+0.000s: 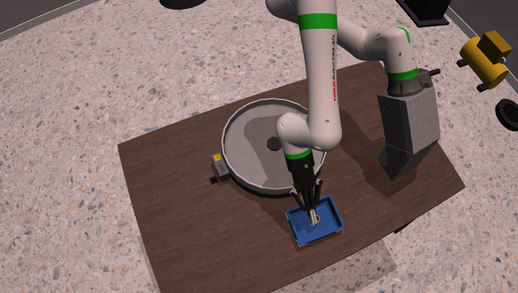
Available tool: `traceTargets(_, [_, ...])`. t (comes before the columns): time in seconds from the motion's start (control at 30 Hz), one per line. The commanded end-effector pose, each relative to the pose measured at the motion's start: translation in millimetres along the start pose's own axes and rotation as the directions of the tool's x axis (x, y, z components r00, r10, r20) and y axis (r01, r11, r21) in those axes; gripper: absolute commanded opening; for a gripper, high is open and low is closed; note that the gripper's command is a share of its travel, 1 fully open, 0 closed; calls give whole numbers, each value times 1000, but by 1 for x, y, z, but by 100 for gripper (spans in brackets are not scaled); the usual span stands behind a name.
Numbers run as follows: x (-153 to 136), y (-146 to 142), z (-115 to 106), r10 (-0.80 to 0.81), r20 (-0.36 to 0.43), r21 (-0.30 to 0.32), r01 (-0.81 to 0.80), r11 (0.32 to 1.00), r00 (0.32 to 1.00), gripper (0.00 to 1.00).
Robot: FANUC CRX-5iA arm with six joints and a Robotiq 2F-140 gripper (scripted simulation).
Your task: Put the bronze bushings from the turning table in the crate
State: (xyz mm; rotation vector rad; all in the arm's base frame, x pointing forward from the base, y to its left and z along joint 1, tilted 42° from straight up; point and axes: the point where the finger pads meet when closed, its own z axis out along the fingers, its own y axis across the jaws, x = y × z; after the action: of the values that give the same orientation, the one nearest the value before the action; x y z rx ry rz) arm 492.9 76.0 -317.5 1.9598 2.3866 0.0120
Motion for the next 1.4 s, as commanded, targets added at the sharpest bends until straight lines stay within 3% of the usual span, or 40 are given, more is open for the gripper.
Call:
traceTargets(0.0, [-2,0,3,0,0,0,0,1000,1000,0])
traceTargets(1.37, [-9,0,11,0,0,0,0,1000,1000,0])
